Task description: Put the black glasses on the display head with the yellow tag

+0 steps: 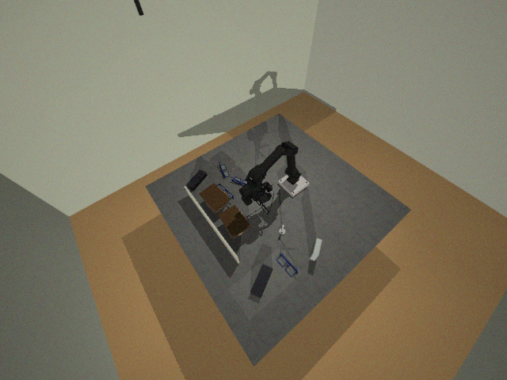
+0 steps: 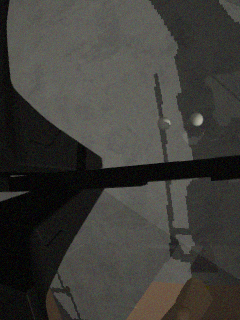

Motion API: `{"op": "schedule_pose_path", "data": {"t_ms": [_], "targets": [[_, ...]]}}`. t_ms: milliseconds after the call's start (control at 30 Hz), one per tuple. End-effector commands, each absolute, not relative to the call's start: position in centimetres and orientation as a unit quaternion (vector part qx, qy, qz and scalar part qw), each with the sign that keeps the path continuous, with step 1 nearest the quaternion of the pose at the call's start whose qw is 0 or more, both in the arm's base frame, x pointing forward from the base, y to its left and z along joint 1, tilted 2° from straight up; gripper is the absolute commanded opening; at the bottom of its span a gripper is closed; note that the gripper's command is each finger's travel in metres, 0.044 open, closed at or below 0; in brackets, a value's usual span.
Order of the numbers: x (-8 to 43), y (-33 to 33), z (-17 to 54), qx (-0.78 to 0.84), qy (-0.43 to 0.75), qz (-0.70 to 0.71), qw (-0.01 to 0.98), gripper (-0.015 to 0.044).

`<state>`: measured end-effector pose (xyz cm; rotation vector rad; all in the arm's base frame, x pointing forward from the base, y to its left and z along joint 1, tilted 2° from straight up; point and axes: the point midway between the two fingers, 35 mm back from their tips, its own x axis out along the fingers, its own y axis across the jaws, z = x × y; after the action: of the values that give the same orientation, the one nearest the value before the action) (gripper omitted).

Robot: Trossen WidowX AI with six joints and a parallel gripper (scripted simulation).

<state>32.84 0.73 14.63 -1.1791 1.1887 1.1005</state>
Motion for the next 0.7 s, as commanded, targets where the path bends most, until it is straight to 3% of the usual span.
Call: {"op": "schedule_pose_path", "data": {"t_ms": [0,667], "targets": [[33.7,3.1,14.7,-0.495,0.501,0.463,0.538,0.0000],[35.4,15.7,14.6,-0.493,0.498,0.465,0.542,0.0000]]}}
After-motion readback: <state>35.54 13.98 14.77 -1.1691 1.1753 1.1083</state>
